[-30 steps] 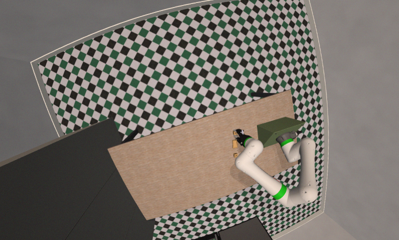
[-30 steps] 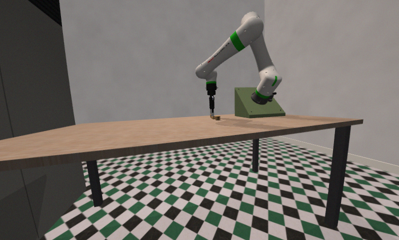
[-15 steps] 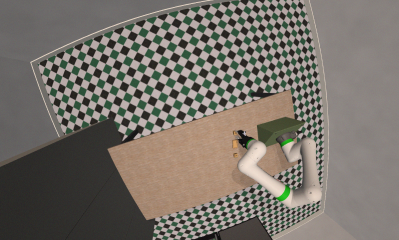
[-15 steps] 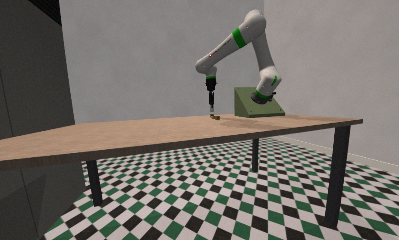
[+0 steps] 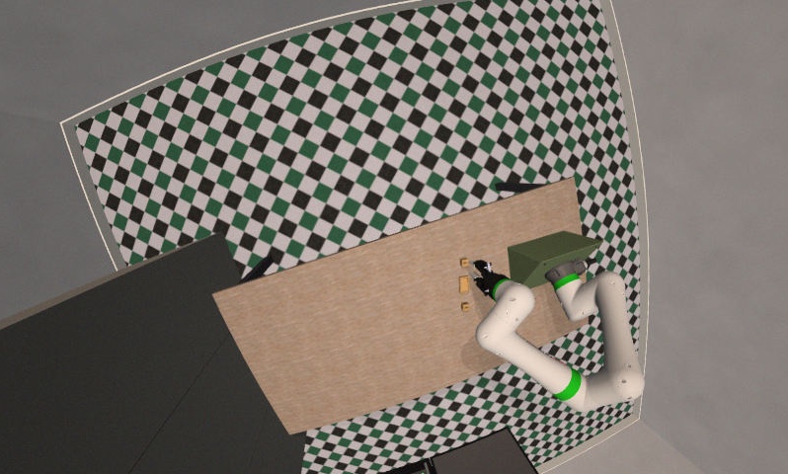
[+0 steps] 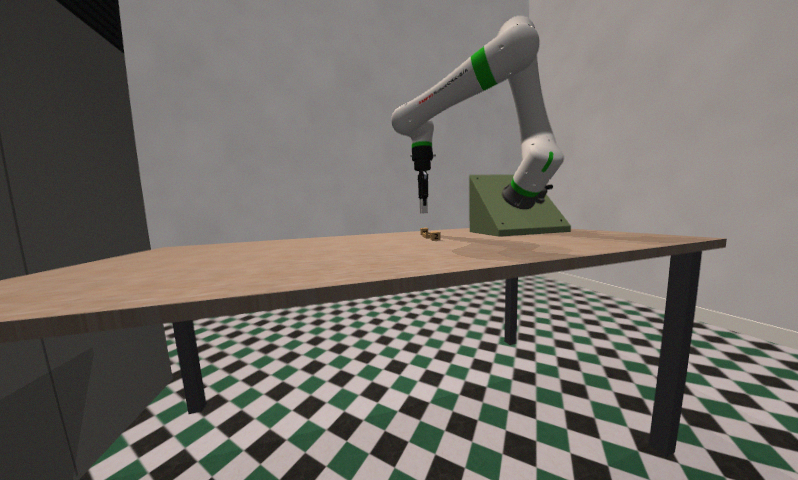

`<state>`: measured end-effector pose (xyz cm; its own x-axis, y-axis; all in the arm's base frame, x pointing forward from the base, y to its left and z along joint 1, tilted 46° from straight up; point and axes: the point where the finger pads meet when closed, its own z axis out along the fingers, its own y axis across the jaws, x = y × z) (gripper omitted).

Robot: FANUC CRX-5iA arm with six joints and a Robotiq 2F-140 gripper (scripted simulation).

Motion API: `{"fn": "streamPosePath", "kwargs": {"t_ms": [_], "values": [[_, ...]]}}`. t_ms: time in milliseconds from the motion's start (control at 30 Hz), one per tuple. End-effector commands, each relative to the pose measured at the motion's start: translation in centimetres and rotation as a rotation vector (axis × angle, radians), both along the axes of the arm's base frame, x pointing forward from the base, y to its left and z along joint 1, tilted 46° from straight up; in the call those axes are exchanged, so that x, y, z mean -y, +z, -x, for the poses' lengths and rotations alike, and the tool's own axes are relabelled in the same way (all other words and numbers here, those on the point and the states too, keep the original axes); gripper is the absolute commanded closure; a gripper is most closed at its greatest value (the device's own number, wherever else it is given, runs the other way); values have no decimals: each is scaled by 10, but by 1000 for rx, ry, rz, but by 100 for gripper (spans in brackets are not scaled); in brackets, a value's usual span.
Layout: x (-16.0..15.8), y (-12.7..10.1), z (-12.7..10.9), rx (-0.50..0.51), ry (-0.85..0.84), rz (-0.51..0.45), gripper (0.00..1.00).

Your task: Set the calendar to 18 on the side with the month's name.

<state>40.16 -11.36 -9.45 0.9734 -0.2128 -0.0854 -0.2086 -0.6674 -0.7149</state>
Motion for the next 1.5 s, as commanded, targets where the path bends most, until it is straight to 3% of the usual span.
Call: {"fn": "streamPosePath", "kwargs": {"t_ms": [0,33,67,833,1100,1200,1267,1467], "values": [[1,1,0,0,0,0,71],[1,1,0,0,0,0,71],[1,1,0,0,0,0,0],[-1,3,-1,-14,-14,-1,0],[-23,28,-16,-203,-199,-20,0],[-23,29,-16,-205,-202,-20,0],[-35,41,-22,-298,-294,-30,0],[-50,57,-29,-412,-406,-44,0]]}}
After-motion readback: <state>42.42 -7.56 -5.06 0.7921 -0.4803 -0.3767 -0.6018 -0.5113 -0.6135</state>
